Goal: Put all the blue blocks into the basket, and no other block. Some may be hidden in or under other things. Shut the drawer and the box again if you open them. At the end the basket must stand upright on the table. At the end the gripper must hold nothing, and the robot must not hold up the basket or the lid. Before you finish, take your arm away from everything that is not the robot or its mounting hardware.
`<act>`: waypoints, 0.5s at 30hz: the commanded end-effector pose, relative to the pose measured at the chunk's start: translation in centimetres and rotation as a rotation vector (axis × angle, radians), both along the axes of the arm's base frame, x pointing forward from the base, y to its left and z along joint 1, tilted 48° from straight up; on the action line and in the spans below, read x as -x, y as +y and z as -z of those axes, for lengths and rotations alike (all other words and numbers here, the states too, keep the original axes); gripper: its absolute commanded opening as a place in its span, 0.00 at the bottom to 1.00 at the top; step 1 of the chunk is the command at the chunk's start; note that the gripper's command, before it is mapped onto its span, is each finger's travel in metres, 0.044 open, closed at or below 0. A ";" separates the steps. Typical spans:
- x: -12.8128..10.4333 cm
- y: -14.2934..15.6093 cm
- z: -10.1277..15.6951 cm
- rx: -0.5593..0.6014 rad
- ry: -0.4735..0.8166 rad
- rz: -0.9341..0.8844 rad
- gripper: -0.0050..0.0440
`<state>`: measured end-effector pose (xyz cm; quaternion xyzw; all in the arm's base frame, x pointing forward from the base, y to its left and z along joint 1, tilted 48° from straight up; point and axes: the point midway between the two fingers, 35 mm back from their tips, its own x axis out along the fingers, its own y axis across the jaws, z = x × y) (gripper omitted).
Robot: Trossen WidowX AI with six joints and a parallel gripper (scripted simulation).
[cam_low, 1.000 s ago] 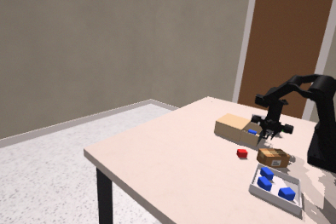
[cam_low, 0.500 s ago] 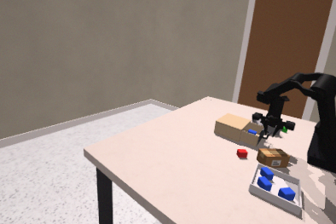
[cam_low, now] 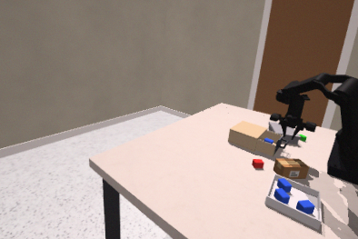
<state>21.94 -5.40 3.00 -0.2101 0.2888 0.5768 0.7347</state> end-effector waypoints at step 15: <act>0.5 -2.8 -2.5 0.008 -0.007 0.000 0.40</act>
